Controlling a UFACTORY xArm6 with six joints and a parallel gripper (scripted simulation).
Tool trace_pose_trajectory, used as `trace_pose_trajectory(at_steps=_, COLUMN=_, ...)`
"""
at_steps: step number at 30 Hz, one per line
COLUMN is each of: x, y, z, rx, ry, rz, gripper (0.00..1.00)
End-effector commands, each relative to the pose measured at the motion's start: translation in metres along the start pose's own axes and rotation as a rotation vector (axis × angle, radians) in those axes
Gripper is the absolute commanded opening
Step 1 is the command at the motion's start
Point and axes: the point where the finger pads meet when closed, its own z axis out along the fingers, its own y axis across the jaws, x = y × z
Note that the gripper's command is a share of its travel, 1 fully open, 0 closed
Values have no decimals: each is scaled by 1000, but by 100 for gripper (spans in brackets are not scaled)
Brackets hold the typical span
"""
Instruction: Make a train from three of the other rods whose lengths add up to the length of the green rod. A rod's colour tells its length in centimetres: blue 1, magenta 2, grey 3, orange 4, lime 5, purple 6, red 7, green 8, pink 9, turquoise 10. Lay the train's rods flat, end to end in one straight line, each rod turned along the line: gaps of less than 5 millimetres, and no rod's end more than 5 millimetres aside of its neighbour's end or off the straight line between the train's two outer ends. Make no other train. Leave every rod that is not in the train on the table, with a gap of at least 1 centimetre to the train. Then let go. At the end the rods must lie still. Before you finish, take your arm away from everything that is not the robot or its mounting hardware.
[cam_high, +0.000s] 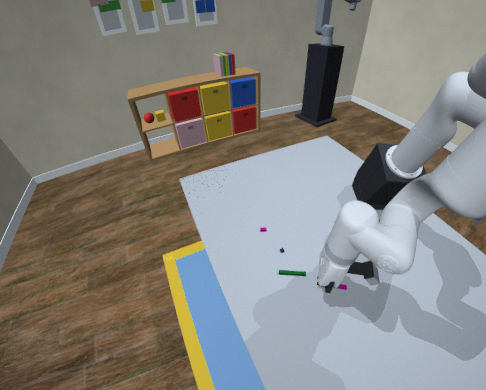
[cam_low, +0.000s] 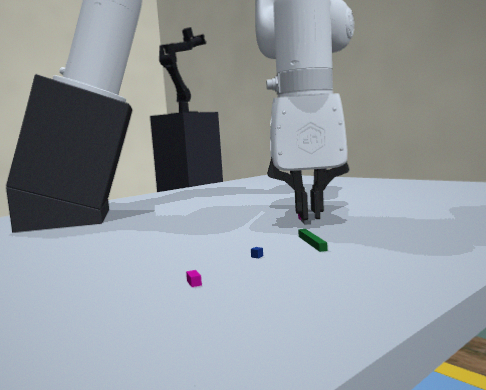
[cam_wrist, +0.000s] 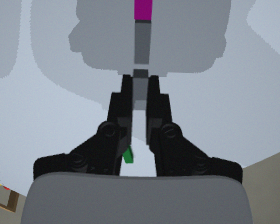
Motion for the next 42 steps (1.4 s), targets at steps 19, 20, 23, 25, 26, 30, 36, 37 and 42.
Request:
trace_pose_trajectory(at_steps=19, x=-1, y=1, z=9, rx=-2, ry=-1, rz=0, gripper=4)
trace_pose_trajectory(at_steps=20, x=-1, y=1, z=10, rx=-2, ry=-1, rz=0, gripper=4)
trace_pose_trajectory(at_steps=23, x=-1, y=1, z=11, rx=-2, ry=-1, rz=0, gripper=4)
trace_pose_trajectory(at_steps=25, x=-1, y=1, z=11, rx=-2, ry=-1, rz=0, gripper=4)
trace_pose_trajectory(at_steps=26, x=-1, y=1, z=11, rx=-2, ry=-1, rz=0, gripper=4)
trace_pose_trajectory(at_steps=30, x=-1, y=1, z=12, rx=-2, ry=-1, rz=0, gripper=4)
trace_pose_trajectory(at_steps=36, x=-1, y=1, z=12, rx=-2, ry=-1, rz=0, gripper=4)
trace_pose_trajectory(at_steps=37, x=-1, y=1, z=12, rx=-2, ry=-1, rz=0, gripper=4)
trace_pose_trajectory(at_steps=42, x=-1, y=1, z=12, rx=-2, ry=-1, rz=0, gripper=4)
